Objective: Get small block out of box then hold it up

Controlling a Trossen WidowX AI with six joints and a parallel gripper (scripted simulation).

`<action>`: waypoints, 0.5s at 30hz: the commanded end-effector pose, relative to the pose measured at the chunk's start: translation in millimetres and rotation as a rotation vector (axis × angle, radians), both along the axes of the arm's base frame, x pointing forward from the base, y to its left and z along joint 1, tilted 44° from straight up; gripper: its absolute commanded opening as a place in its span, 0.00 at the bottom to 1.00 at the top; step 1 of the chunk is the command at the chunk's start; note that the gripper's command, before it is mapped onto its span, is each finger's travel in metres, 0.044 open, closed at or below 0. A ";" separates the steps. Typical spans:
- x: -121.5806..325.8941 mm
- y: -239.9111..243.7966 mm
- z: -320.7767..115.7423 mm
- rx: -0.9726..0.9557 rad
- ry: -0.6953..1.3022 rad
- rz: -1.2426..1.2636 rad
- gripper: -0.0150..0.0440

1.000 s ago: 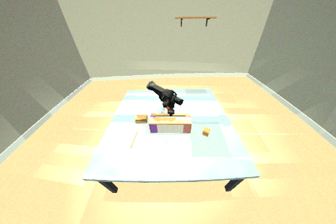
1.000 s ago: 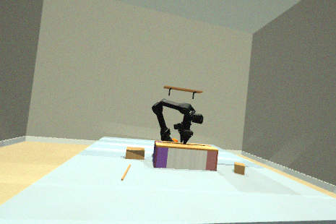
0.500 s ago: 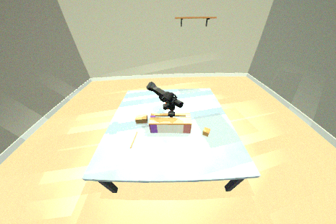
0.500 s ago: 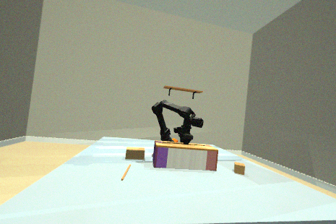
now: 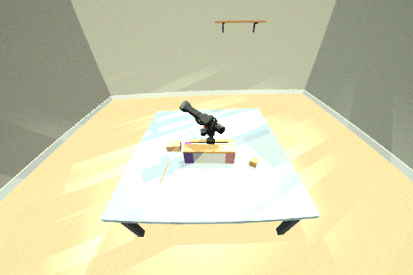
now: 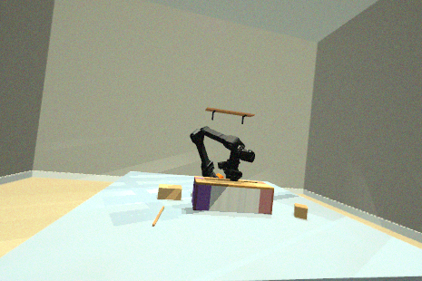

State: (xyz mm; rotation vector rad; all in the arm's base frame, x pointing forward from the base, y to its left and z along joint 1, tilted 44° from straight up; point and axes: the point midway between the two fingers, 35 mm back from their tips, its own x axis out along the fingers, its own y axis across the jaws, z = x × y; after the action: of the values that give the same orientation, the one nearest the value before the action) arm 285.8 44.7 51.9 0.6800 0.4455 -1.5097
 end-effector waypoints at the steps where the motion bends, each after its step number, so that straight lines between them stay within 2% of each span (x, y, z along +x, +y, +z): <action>1: -1.4 -6.9 5.6 -0.004 0.003 0.002 0.93; 15: -4.9 -26.9 23.9 -0.005 0.004 0.002 0.93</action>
State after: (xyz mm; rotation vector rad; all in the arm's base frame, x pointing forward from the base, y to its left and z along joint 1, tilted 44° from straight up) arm 283.0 23.2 71.9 0.6843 0.4438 -1.5099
